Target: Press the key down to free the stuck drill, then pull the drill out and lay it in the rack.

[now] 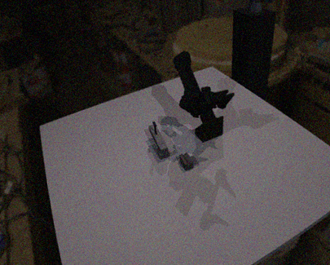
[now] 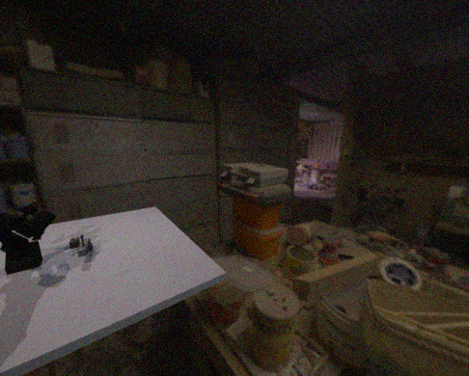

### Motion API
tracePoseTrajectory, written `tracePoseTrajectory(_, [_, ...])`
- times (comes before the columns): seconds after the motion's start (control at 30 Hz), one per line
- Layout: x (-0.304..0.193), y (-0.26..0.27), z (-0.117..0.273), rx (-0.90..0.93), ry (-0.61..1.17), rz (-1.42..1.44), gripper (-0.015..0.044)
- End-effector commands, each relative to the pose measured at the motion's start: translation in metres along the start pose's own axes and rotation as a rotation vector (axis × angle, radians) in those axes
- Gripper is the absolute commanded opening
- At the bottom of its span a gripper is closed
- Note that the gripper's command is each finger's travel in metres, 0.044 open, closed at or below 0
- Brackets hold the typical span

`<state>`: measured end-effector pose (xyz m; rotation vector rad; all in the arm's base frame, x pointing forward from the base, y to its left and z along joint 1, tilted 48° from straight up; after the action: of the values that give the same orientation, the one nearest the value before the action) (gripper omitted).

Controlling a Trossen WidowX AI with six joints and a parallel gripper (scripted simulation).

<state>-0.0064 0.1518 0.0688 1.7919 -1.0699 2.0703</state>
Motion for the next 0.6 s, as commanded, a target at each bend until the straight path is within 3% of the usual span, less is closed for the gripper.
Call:
tracePoseTrajectory(0.0, [0.000, 0.000, 0.000, 0.000, 0.000, 0.000, 0.0374])
tracePoseTrajectory(0.27, [-0.001, -0.001, 0.000, -0.002, 0.012, -0.015, 0.0164])
tracePoseTrajectory(0.47, [-0.041, -0.043, 0.016, -0.091, 0.392, -0.484, 0.0006])
tracePoseTrajectory(0.57, [-0.058, -0.061, 0.032, -0.175, 0.599, -0.744, 0.0000])
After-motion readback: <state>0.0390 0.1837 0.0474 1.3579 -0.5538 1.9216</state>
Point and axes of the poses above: the point midway between the two fingers, 35 mm back from their tips, its own z axis back along the fingers, its own y axis across the jaws, x = y × z, the point moved 5 cm from there along z, back along the fingers, and after that the axes turned 15 degrees about z, right-handed, at the moved point
